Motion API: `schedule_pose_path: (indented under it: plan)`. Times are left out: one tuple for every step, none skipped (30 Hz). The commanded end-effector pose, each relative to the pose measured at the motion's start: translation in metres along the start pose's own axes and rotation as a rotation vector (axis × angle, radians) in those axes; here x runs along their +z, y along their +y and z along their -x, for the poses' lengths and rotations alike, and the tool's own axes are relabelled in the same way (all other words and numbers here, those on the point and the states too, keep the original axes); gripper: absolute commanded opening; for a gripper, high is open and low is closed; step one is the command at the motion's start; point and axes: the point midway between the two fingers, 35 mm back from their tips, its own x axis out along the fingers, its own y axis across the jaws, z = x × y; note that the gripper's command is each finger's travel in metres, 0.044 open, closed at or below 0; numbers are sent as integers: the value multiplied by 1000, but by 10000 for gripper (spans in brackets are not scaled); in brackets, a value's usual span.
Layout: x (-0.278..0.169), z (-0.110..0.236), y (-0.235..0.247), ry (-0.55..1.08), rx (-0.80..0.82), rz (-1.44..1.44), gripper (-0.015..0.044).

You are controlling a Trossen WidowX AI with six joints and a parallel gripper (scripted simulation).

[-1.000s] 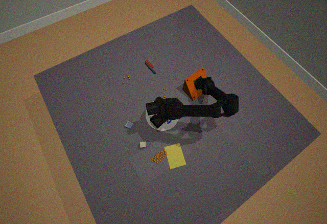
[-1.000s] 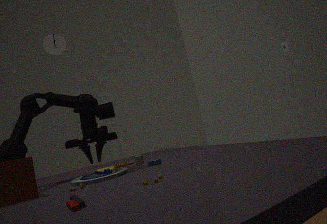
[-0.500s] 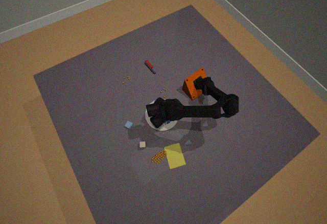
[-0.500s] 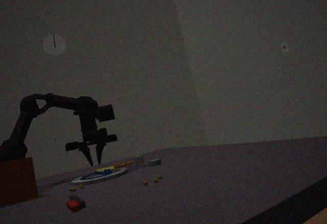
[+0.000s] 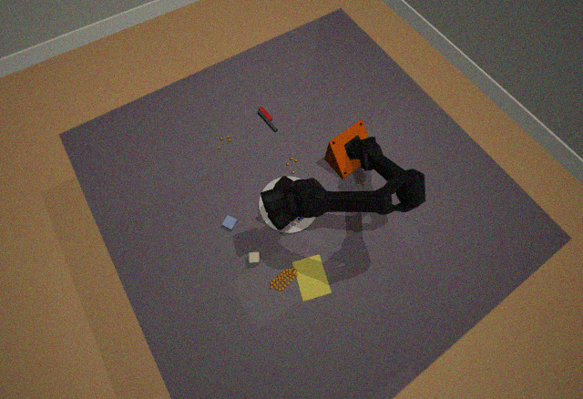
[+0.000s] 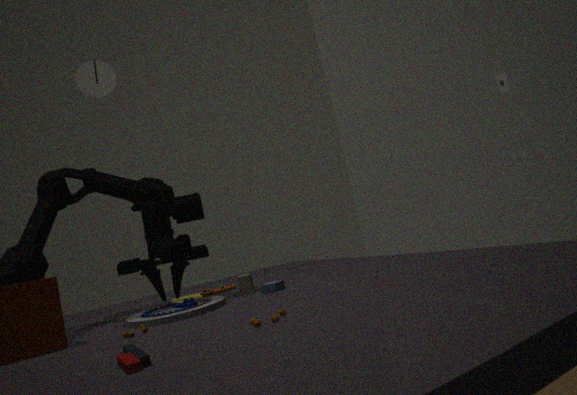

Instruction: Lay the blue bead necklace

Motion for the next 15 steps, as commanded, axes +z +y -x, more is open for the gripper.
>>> schedule_pose_path:
  plan:
    - [0, -9, -1, 5, -1, -7, 120]
    - [0, -10, -1, 6, -1, -7, 120]
    - [-1, -12, -1, 6, -1, -7, 120]
    - [-1, -12, -1, 6, -1, -8, 120]
    - [-1, -13, -1, 6, -1, -8, 120]
    - [-1, -13, -1, 6, -1, -8, 120]
    - [-1, -13, -1, 6, -1, -8, 120]
    - [-1, -10, -1, 2, -2, -2, 94]
    - [-1, -10, -1, 2, -2, -2, 67]
    - [-1, -10, -1, 2, -2, -2, 41]
    - [-1, -10, -1, 2, -2, -2, 15]
    - [-1, -10, -1, 2, -2, -2, 0]
    - [-1, -10, -1, 2, -2, -2, 0]
    - [-1, -10, -1, 2, -2, -2, 0]
    - [-1, -10, -1, 2, -2, -2, 0]
